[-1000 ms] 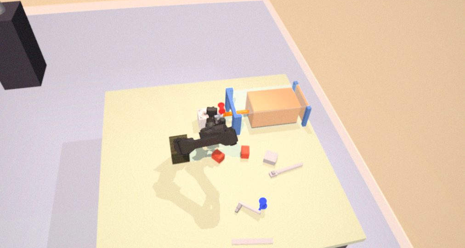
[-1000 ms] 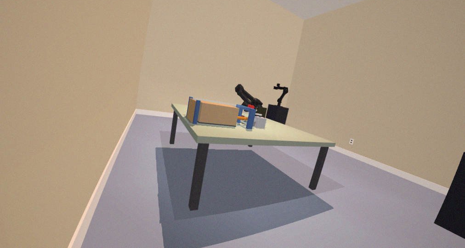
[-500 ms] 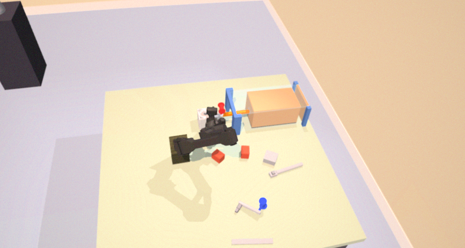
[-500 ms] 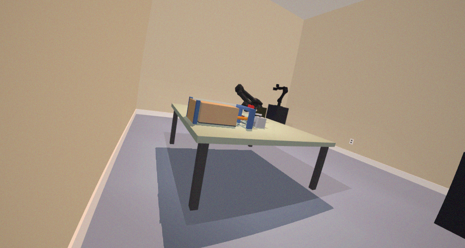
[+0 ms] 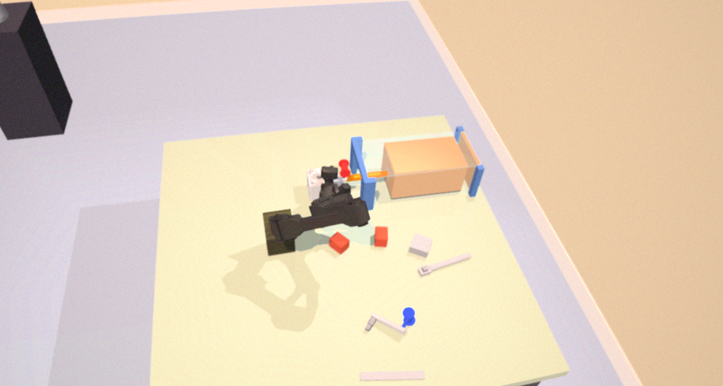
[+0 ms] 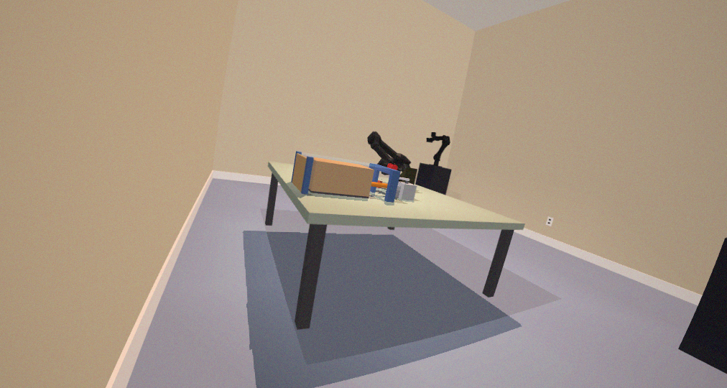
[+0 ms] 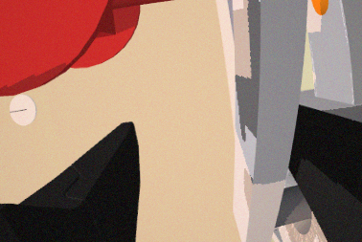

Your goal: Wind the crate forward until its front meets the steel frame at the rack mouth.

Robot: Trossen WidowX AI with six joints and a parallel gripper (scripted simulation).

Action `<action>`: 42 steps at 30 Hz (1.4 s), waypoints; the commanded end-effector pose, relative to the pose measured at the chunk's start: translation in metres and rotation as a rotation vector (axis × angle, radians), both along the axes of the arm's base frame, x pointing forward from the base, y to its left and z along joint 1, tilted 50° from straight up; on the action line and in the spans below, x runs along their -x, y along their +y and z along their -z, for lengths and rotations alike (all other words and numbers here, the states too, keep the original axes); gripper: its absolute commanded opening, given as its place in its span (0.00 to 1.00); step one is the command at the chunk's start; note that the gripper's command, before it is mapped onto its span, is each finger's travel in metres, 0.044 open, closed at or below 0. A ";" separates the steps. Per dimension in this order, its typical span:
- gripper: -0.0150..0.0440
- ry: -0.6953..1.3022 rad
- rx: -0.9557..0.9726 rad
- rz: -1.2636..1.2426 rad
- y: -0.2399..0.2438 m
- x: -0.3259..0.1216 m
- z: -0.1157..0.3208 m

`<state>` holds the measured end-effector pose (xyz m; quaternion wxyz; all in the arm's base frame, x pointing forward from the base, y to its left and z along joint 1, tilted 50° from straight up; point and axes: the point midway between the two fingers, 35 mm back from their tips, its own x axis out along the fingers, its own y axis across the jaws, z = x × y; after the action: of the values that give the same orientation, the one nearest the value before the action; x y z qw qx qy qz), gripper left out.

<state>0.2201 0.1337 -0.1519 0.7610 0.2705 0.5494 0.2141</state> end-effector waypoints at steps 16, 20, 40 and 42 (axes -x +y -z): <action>0.66 0.001 0.018 0.012 -0.003 -0.001 0.002; 0.66 0.001 0.018 0.012 -0.003 -0.001 0.002; 0.66 0.000 0.000 0.000 0.003 -0.001 -0.003; 0.66 0.000 0.000 0.000 0.003 -0.001 -0.003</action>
<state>0.2210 0.1345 -0.1511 0.7627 0.2681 0.5493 0.2115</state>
